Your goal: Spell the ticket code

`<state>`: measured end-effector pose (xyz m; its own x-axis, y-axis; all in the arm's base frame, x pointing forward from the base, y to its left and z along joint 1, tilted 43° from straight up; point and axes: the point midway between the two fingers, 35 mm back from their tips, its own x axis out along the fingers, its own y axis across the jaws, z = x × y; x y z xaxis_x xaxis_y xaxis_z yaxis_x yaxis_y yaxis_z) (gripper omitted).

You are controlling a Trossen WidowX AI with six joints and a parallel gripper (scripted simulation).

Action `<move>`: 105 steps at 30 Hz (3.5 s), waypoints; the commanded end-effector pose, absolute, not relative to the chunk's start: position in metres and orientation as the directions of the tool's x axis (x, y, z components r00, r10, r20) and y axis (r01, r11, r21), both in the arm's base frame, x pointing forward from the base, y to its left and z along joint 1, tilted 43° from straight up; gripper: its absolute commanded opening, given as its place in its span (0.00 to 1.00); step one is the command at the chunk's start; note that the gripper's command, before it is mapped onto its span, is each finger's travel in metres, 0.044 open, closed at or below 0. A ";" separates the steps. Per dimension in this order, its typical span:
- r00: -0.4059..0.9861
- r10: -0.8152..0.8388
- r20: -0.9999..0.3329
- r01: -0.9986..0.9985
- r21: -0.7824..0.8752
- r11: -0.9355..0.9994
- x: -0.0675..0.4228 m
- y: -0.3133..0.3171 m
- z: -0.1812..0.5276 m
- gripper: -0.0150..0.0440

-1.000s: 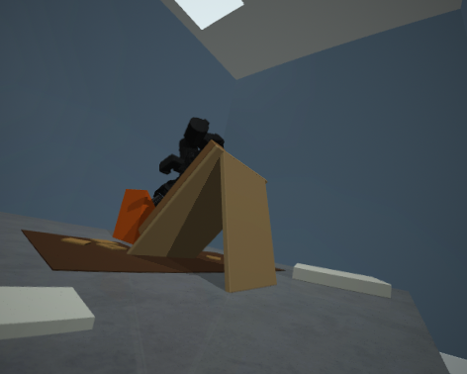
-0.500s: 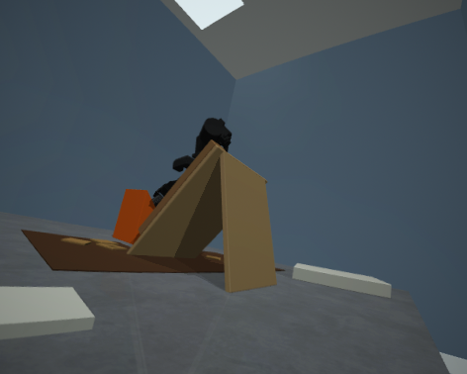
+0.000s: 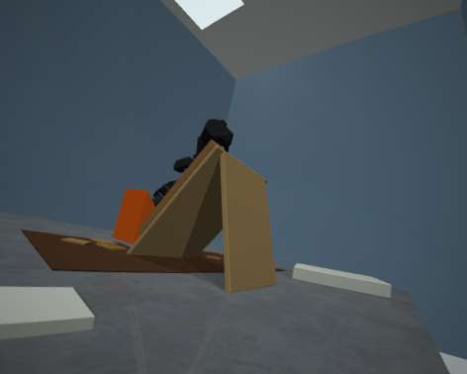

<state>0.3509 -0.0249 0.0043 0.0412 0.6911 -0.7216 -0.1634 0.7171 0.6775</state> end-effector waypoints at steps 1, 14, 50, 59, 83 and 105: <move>0.041 0.688 -0.724 -0.161 0.675 0.720 0.354 -0.025 0.001 0.25; 0.041 0.689 -0.724 -0.161 0.675 0.720 0.358 -0.022 -0.002 0.25; 0.042 0.689 -0.723 -0.162 0.676 0.719 0.370 -0.011 -0.010 0.25; 0.042 0.689 -0.723 -0.162 0.676 0.719 0.369 -0.012 -0.010 0.25; 0.042 0.689 -0.724 -0.162 0.675 0.720 0.370 -0.018 -0.016 0.25; 0.042 0.688 -0.724 -0.162 0.675 0.720 0.371 -0.022 -0.020 0.25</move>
